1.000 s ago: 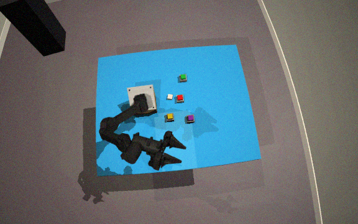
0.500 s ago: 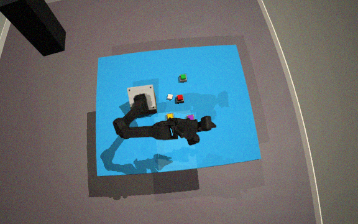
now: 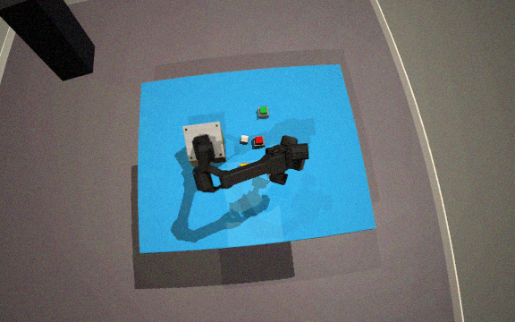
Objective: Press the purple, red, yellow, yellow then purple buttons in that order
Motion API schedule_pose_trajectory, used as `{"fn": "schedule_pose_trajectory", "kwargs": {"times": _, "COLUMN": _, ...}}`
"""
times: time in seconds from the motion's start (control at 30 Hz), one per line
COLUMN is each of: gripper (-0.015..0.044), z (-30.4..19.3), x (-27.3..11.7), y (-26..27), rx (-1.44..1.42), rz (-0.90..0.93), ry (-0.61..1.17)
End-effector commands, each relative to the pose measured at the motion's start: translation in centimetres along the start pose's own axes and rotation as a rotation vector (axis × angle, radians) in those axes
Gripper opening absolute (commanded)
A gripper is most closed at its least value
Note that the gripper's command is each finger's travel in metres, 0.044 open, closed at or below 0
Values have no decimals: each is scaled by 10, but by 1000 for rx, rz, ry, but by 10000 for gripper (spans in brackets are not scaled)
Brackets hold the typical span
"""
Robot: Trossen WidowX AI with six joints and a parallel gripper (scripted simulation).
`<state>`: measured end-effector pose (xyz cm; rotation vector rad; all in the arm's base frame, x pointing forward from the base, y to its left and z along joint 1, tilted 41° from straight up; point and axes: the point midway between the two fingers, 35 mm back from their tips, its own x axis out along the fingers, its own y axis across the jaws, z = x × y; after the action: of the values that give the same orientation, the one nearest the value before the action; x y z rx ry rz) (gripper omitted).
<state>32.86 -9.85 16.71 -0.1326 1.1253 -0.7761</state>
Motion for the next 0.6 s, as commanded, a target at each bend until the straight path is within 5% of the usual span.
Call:
{"fn": "schedule_pose_trajectory", "kwargs": {"times": 0.0, "gripper": 400, "z": -47, "x": 41, "y": 5, "rx": -391, "rz": -106, "ry": 209}}
{"fn": "schedule_pose_trajectory", "kwargs": {"times": 0.43, "gripper": 400, "z": -51, "x": 44, "y": 5, "rx": -425, "rz": -112, "ry": 228}}
{"fn": "schedule_pose_trajectory", "kwargs": {"times": 0.57, "gripper": 295, "z": -57, "x": 83, "y": 0, "rx": -425, "rz": -112, "ry": 228}}
